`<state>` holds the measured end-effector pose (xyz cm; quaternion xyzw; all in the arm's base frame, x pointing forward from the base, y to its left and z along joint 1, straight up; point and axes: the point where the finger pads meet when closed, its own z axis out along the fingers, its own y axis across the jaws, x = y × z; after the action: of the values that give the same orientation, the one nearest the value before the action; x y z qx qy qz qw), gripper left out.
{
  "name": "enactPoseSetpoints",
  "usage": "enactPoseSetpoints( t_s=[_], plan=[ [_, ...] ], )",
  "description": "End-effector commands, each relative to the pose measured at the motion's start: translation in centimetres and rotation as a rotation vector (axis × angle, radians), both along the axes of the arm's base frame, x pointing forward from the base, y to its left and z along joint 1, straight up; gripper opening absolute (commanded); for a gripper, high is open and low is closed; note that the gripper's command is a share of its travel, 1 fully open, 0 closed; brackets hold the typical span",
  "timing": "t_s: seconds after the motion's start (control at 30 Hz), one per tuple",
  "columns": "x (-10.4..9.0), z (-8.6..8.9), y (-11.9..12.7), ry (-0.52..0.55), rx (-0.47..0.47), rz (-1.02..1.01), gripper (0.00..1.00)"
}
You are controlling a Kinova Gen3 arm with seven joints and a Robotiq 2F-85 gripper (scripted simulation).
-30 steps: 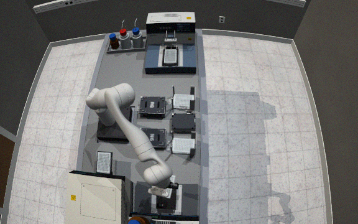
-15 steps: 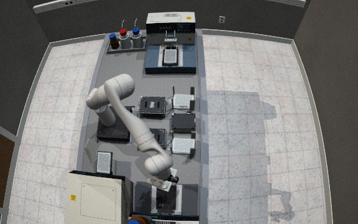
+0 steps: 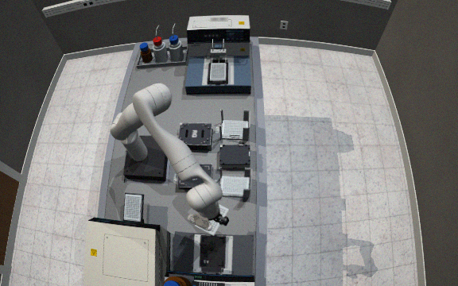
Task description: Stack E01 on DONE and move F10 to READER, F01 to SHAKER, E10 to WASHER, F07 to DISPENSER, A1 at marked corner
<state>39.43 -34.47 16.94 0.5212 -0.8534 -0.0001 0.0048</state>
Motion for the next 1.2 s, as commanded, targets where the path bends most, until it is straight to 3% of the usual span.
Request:
enactPoseSetpoints(
  t_s=[0.0, 1.17],
  plan=[
    [0.6, 0.4, 1.5, -0.014, -0.007, -0.035, 0.94],
    [1.2, 0.3, 11.2, -0.016, -0.006, -0.332, 0.94]
  ],
)
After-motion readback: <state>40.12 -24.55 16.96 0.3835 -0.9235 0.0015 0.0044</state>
